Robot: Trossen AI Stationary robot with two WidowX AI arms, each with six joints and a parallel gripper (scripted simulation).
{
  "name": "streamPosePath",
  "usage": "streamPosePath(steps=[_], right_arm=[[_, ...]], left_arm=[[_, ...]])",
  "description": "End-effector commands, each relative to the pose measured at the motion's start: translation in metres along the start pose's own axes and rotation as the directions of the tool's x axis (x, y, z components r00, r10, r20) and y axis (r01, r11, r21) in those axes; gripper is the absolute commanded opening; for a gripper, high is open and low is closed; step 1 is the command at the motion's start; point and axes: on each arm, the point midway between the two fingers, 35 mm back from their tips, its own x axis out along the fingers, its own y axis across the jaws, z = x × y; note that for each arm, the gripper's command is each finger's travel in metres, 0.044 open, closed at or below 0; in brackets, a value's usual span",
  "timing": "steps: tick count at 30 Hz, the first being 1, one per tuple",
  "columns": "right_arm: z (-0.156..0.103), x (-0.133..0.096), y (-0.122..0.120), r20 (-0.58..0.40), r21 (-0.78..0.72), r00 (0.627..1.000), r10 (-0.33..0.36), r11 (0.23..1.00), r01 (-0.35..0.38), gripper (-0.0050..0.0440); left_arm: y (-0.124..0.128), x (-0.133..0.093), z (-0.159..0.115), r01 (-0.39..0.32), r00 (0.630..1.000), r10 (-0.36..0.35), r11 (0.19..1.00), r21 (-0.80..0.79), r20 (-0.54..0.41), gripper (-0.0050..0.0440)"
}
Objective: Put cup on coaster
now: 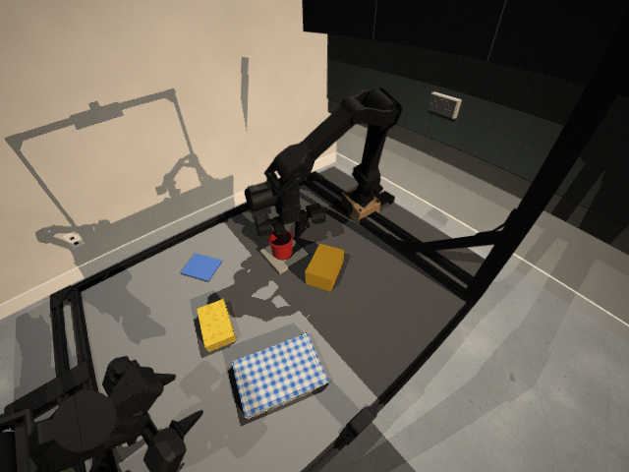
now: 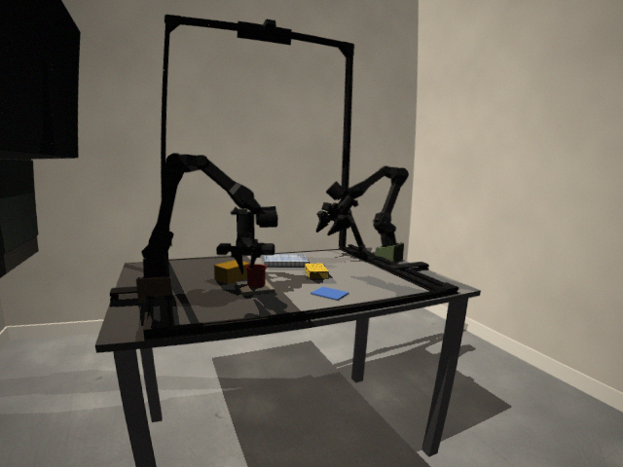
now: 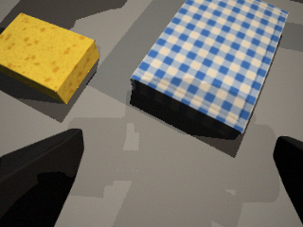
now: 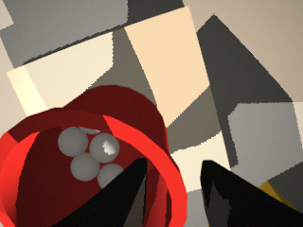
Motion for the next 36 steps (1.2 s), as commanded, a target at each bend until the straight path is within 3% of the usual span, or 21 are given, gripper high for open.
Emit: streamPosePath(steps=[1, 16, 22, 30, 35, 36], right_arm=[[-0.001, -0.01, 0.003, 0.0, -0.002, 1.0, 0.003, 1.0, -0.003, 0.0115], [0.0, -0.044, 0.0, 0.004, 0.0, 1.0, -0.018, 1.0, 0.018, 0.0115], [0.001, -0.046, -0.002, 0.005, 0.0, 1.0, -0.019, 1.0, 0.019, 0.0115], [0.001, -0.042, -0.002, 0.004, 0.004, 1.0, -0.028, 1.0, 0.028, 0.0307], [0.001, -0.051, -0.001, 0.004, 0.003, 1.0, -0.026, 1.0, 0.026, 0.0427], [0.001, -0.051, -0.001, 0.004, 0.003, 1.0, -0.026, 1.0, 0.026, 0.0427]], left_arm=[[0.0, 0.0, 0.0, 0.0, 1.0, 0.0, 1.0, 0.0, 0.0, 0.04], [0.0, 0.0, 0.0, 0.0, 1.0, 0.0, 1.0, 0.0, 0.0, 0.04], [0.0, 0.0, 0.0, 0.0, 1.0, 0.0, 1.0, 0.0, 0.0, 0.04], [0.0, 0.0, 0.0, 0.0, 1.0, 0.0, 1.0, 0.0, 0.0, 0.04], [0.0, 0.0, 0.0, 0.0, 1.0, 0.0, 1.0, 0.0, 0.0, 0.04], [0.0, 0.0, 0.0, 0.0, 1.0, 0.0, 1.0, 0.0, 0.0, 0.04]])
